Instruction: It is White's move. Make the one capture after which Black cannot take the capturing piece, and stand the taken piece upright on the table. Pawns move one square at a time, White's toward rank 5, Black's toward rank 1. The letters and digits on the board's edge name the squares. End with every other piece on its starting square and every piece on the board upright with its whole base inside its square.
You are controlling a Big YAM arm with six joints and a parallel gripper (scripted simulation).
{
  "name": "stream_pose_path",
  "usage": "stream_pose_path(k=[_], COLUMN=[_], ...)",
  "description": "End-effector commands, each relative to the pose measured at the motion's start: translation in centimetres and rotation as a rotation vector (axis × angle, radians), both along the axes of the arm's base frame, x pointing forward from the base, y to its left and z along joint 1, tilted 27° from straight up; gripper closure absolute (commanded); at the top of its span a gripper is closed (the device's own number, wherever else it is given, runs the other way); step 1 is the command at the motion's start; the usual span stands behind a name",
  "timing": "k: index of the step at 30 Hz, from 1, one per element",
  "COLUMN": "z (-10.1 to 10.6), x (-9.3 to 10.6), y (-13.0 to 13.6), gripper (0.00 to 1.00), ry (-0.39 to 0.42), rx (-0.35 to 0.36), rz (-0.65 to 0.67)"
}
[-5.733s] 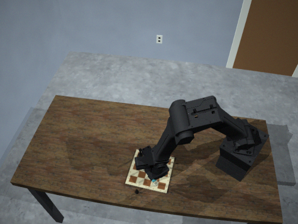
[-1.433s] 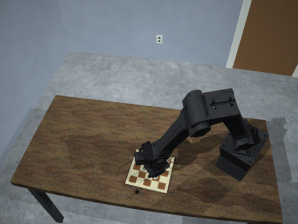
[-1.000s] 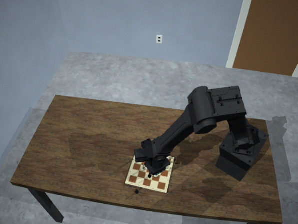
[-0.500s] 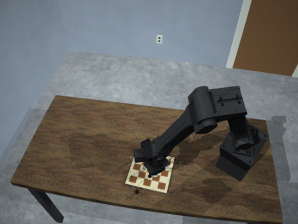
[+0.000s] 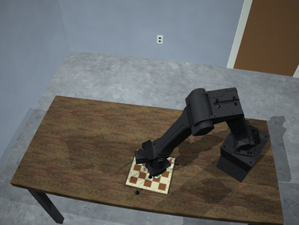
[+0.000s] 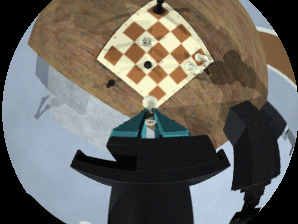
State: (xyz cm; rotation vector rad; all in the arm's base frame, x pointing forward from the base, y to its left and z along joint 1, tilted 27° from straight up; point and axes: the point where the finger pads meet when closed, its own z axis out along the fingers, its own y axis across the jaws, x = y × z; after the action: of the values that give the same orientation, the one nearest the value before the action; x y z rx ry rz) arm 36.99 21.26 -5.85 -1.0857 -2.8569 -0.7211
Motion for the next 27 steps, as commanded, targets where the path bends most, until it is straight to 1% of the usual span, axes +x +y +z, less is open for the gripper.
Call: stream_pose_path(k=[1,2,6,15,17,18,19,25,27], z=[1.1,0.3,-1.2,-5.2,-5.2,-4.3,-5.9,-7.3,-5.7], x=[1.6,1.5,1.6,2.0,2.0,2.6,2.1,2.2,3.1], y=[1.4,1.4,2.0,3.7,3.7,4.2,4.0,4.6,5.1], gripper=[1.00,1.00,1.00,1.00,1.00,1.00,1.00,1.00,1.00], ry=[-0.044,-0.033,-0.031,-0.025,-0.025,-0.049,-0.024,-0.022,-0.056], rx=[0.020,0.014,0.013,0.011,0.011,0.024,0.011,0.011,0.028], rz=[-0.001,-0.001,-0.001,-0.002,-0.002,-0.001,-0.002,-0.001,-0.001])
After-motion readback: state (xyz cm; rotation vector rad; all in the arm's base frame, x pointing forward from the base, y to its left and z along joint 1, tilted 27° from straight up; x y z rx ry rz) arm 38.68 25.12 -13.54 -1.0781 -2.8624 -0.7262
